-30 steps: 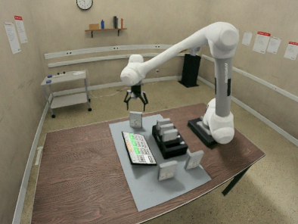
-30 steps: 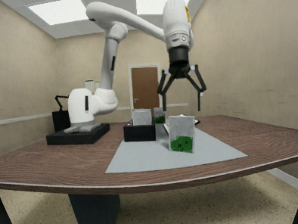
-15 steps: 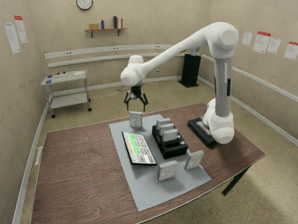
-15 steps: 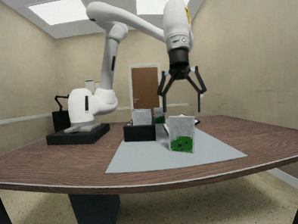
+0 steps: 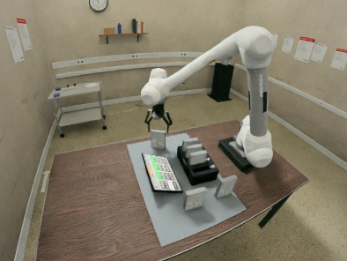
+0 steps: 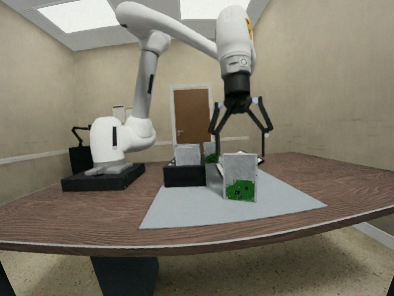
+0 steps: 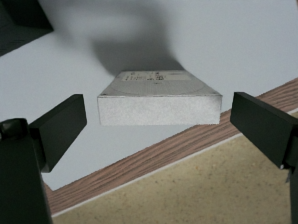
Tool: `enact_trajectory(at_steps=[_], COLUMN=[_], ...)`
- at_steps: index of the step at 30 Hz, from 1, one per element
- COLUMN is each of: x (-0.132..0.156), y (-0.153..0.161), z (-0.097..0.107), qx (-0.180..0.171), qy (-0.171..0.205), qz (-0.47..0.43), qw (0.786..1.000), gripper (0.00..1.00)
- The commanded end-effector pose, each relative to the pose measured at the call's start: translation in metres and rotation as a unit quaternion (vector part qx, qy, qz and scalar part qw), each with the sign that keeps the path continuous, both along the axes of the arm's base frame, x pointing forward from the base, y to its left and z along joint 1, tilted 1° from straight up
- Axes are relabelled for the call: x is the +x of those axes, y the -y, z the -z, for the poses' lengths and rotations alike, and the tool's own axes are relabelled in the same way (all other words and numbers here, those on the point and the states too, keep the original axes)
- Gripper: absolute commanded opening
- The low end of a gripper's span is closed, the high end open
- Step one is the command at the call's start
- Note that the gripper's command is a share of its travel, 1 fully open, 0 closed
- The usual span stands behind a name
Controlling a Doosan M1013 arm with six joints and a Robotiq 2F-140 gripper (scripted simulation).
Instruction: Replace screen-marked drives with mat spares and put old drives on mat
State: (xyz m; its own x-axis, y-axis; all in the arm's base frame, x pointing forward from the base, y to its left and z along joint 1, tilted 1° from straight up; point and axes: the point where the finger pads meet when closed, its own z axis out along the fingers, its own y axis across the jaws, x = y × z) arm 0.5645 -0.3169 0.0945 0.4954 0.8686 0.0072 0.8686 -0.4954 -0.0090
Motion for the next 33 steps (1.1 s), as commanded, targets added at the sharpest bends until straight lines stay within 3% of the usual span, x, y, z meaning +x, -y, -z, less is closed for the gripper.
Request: enact_trajectory(at_steps=[1, 16, 33], x=[0.0, 0.0, 0.0], y=[0.0, 0.0, 0.0], z=[0.005, 0.039, 0.049], qx=[0.0, 0.0, 0.0], qy=[0.001, 0.001, 0.001], qz=[0.0, 0.0, 0.0], qw=[1.0, 1.0, 1.0], gripper=[0.89, 0.89, 0.89])
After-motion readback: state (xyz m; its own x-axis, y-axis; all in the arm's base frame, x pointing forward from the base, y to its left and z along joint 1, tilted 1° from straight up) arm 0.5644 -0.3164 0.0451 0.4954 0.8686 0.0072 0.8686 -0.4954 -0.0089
